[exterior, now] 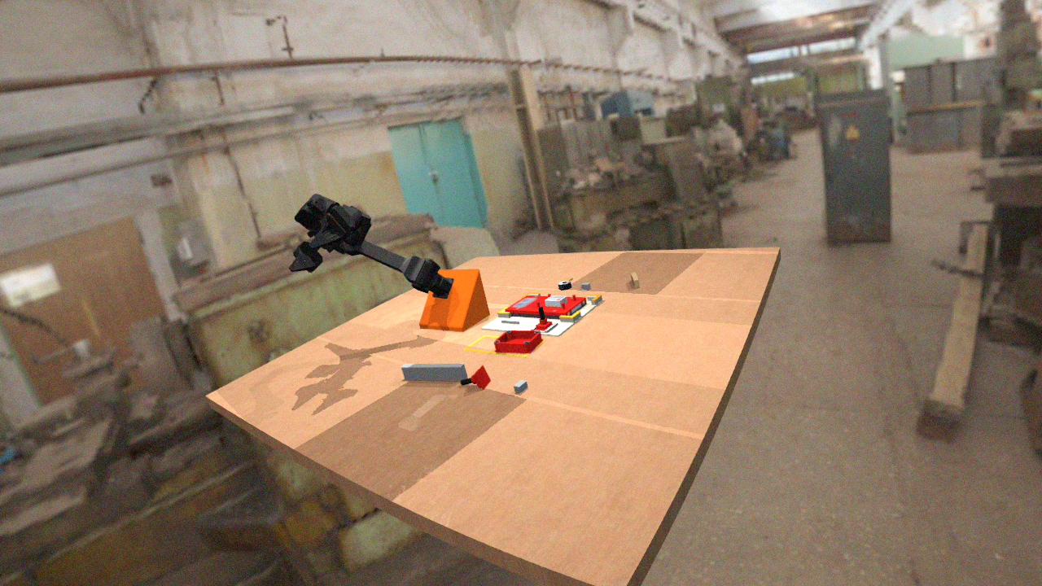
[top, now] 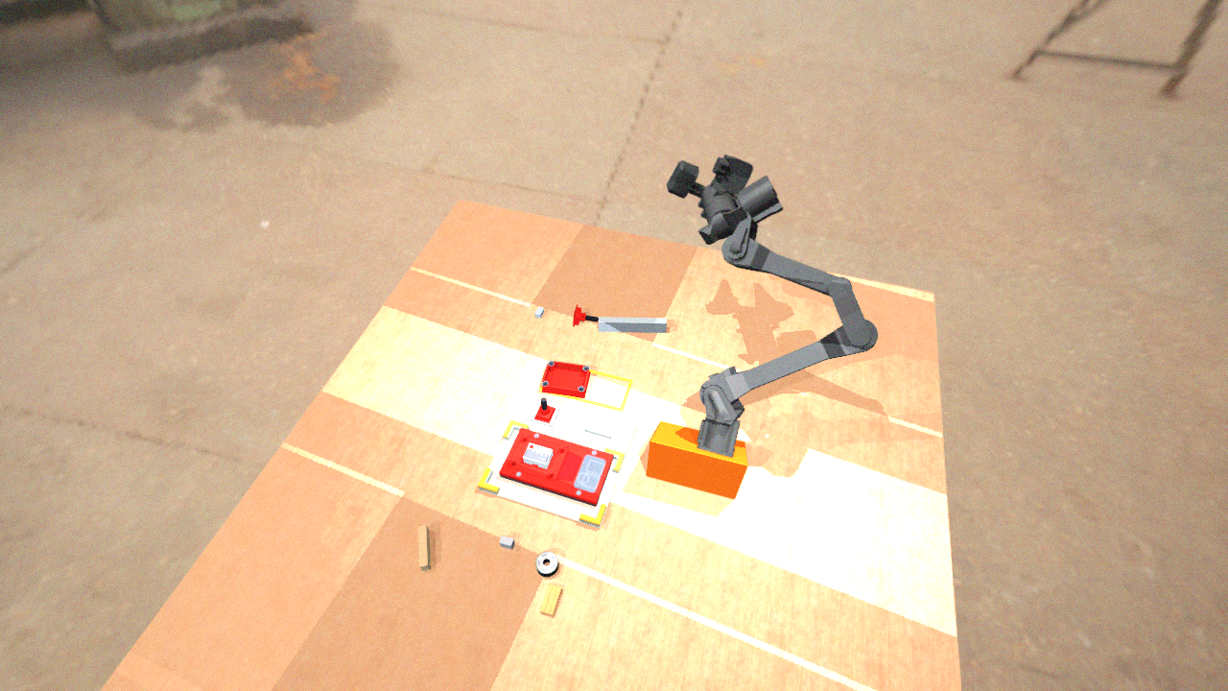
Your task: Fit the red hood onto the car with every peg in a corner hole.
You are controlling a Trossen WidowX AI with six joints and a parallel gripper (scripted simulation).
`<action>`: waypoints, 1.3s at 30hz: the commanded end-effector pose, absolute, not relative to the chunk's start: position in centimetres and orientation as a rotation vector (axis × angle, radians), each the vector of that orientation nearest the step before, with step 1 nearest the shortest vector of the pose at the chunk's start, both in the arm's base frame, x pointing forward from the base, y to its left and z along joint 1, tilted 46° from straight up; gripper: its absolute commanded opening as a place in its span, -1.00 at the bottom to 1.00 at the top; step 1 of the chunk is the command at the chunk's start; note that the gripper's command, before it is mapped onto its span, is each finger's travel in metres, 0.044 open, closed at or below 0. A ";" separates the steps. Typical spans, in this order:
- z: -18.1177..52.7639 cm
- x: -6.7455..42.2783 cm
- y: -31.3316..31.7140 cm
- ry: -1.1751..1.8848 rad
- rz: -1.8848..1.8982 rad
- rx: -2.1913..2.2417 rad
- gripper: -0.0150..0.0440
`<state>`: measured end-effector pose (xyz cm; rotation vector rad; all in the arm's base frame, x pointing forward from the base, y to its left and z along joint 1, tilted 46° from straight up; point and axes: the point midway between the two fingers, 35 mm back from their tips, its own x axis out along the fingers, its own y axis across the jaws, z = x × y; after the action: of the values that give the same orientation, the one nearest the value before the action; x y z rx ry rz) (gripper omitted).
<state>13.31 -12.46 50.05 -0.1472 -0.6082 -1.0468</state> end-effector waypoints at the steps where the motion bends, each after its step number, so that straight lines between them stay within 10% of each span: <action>1: 46.9 18.6 -12.1 -0.454 -0.961 -0.299 1.00; 16: 26.6 32.8 -9.2 0.151 -0.437 -0.716 1.00; 26: 11.4 32.8 -6.2 0.495 -0.034 -0.825 1.00; 39: 10.7 32.9 -6.5 0.500 -0.027 -0.826 1.00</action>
<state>32.81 -6.51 10.87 -0.8205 0.5019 -0.0348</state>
